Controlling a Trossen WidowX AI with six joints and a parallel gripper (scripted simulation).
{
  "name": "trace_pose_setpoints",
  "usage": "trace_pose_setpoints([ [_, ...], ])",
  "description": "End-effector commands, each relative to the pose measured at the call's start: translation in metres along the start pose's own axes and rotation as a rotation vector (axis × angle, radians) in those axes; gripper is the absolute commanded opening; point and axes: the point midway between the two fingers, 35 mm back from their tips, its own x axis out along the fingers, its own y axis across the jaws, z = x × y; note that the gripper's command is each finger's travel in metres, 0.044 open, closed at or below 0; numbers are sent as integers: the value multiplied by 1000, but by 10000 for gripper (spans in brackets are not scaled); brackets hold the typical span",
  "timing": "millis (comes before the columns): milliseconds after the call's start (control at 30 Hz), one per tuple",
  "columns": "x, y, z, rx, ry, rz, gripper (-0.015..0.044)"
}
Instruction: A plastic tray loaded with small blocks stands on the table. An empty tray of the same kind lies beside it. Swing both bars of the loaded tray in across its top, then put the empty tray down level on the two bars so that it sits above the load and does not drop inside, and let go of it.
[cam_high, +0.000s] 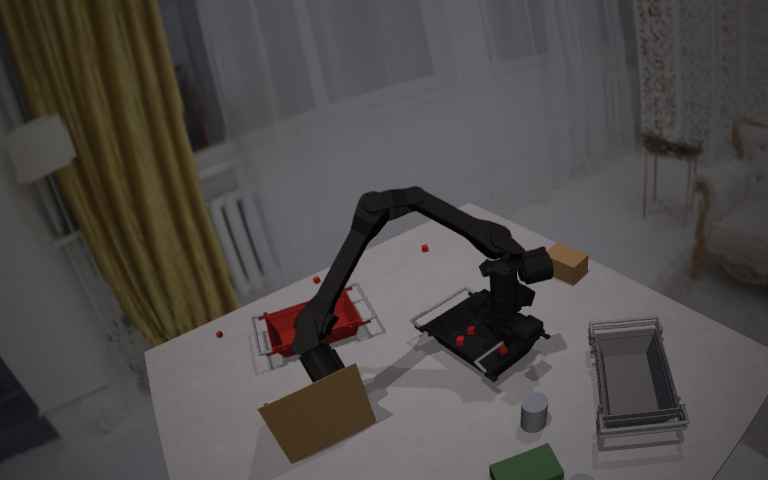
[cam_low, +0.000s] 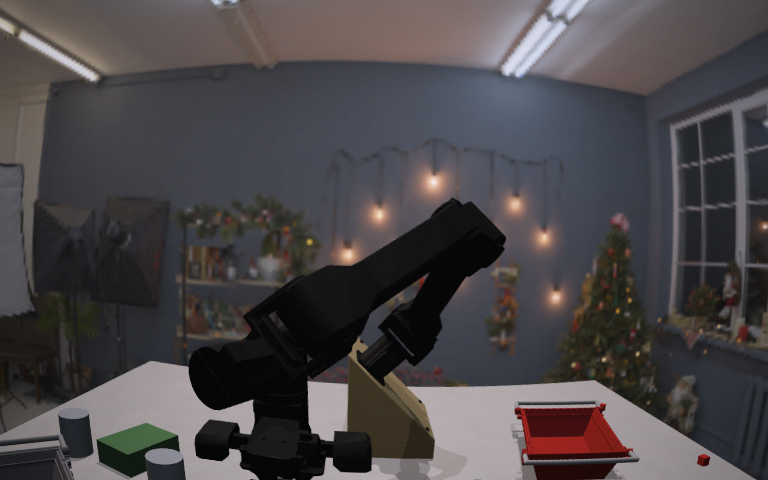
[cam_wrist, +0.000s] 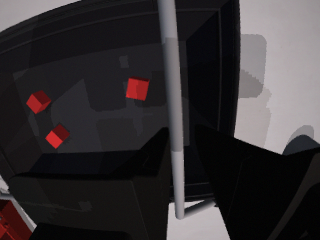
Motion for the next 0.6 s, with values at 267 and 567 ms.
trace_pose_setpoints([
  [267, -23, -6, 1, 4, -19, -8, 82],
  [567, -23, -6, 1, 4, -19, -8, 82],
])
